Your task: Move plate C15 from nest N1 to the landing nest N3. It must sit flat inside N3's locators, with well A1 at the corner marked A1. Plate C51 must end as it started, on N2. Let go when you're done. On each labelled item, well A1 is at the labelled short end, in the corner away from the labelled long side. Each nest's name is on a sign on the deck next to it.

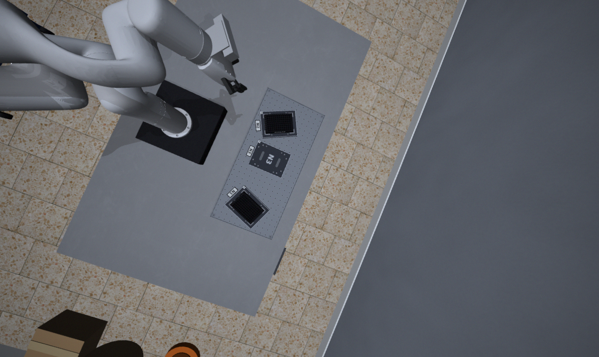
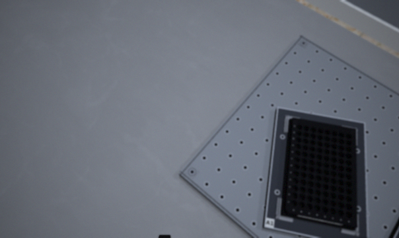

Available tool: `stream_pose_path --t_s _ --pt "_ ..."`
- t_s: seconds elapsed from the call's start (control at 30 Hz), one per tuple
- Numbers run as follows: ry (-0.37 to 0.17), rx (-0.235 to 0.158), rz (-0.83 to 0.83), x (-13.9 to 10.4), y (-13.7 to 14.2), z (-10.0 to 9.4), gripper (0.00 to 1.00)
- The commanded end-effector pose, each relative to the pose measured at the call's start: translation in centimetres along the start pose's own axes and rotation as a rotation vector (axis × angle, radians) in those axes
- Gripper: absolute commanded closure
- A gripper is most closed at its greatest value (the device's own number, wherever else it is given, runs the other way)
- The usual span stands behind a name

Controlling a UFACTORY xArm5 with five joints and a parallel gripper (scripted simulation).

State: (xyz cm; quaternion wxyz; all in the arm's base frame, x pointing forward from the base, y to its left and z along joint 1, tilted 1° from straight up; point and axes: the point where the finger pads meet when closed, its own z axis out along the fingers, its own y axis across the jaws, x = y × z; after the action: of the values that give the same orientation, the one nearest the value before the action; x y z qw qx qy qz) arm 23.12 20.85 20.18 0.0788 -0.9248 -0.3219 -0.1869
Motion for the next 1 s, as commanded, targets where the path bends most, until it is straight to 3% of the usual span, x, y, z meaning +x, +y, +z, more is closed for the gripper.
stream_pose_path --t_s 0.0,0.53,0.63,0.77,0.87,0.97 --pt "0.003 0.0 0.0 0.1 0.0 -0.1 0.0" --pt "0.003 0.0 0.0 0.1 0.0 -0.1 0.0" --pt "-0.037 -0.033 0.068 0.8 1.3 -0.5 0.0" --pt "-0.037 -0.033 0.068 1.4 2.5 -0.8 0.0" --pt "-0.081 -0.063 0.138 1.9 3.9 -1.1 0.0" --pt "-0.081 -0.063 0.138 2.4 5.2 -1.4 0.0"
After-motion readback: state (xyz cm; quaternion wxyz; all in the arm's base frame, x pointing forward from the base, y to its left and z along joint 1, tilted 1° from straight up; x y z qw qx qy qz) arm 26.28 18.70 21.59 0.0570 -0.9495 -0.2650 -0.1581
